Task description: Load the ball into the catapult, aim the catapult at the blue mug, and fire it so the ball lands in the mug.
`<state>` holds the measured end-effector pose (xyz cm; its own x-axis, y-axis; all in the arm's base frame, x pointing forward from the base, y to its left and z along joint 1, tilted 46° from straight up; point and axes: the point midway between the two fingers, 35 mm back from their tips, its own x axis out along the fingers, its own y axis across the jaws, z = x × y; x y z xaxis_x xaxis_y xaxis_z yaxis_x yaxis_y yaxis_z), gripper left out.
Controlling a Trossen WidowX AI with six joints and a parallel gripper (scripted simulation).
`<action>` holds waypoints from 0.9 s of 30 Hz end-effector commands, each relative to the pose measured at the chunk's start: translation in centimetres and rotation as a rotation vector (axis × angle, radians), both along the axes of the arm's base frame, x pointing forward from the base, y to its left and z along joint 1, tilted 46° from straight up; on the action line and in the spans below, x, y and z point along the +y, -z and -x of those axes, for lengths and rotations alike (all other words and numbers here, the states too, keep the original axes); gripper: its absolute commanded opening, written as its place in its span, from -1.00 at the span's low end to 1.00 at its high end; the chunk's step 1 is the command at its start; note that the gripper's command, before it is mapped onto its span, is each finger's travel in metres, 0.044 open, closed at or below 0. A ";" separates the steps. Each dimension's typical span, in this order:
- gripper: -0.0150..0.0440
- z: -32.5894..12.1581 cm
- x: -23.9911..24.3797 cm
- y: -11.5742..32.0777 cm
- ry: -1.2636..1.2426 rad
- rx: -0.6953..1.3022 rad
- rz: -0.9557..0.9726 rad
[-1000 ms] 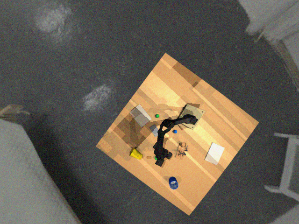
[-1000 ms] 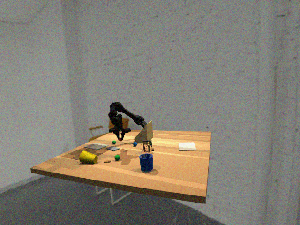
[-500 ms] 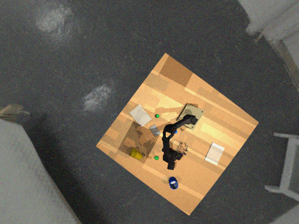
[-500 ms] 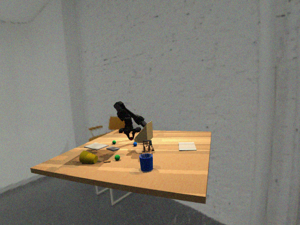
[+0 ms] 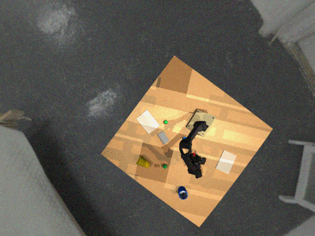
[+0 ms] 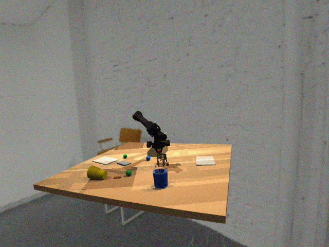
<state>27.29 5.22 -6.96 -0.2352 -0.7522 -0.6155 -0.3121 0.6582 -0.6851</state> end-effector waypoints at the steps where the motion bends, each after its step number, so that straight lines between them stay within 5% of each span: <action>1: -0.49 1.5 0.2 0.8 0.010 0.035 0.023; 27: -0.49 1.3 -1.5 2.6 0.015 0.030 0.023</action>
